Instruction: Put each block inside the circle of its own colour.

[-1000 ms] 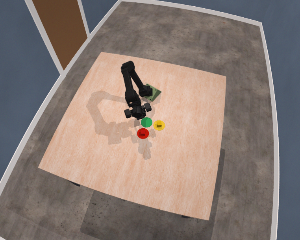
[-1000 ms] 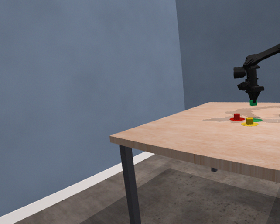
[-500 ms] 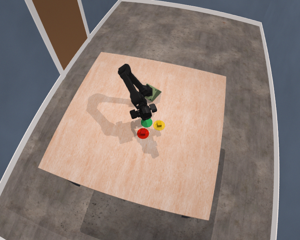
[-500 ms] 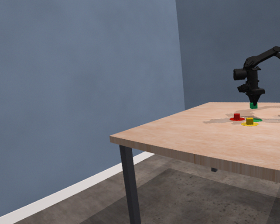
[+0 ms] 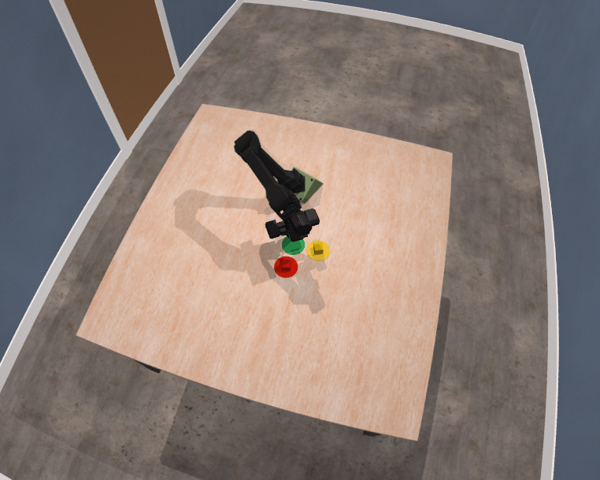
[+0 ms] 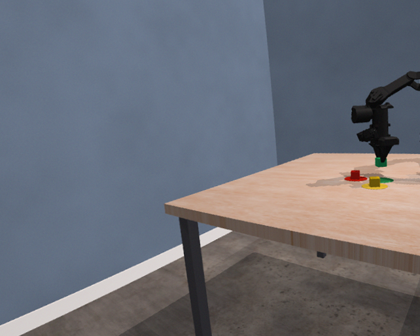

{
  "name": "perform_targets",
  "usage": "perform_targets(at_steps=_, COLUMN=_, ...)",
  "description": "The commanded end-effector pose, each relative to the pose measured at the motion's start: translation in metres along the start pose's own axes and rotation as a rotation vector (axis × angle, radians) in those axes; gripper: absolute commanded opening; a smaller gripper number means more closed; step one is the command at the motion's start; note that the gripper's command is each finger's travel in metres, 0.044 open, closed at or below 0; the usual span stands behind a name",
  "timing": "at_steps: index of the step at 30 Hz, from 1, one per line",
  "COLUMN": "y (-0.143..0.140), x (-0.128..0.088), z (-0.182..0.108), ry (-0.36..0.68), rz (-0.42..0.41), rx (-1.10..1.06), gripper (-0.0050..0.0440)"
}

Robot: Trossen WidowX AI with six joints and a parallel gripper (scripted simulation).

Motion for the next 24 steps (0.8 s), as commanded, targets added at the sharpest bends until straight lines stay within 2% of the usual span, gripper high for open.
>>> perform_targets(at_steps=1, y=0.000, x=0.012, z=-0.001, ry=0.006, rz=0.000, rx=-0.005, gripper=0.0105)
perform_targets(at_steps=8, y=-0.001, x=0.024, z=-0.002, ry=0.004, rz=-0.001, rx=-0.006, gripper=0.0105)
perform_targets(at_steps=24, y=-0.001, x=0.025, z=-0.001, ry=-0.003, rz=-0.001, rx=-0.002, gripper=0.0105)
Point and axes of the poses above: the point midway between the two fingers, 35 mm back from their tips, its own x axis out along the fingers, its own y axis across the jaws, z = x × y, the point moved 4 cm from there along -x, back along the fingers, and after that the axes turned 14 degrees about x, right-handed, at the moved point
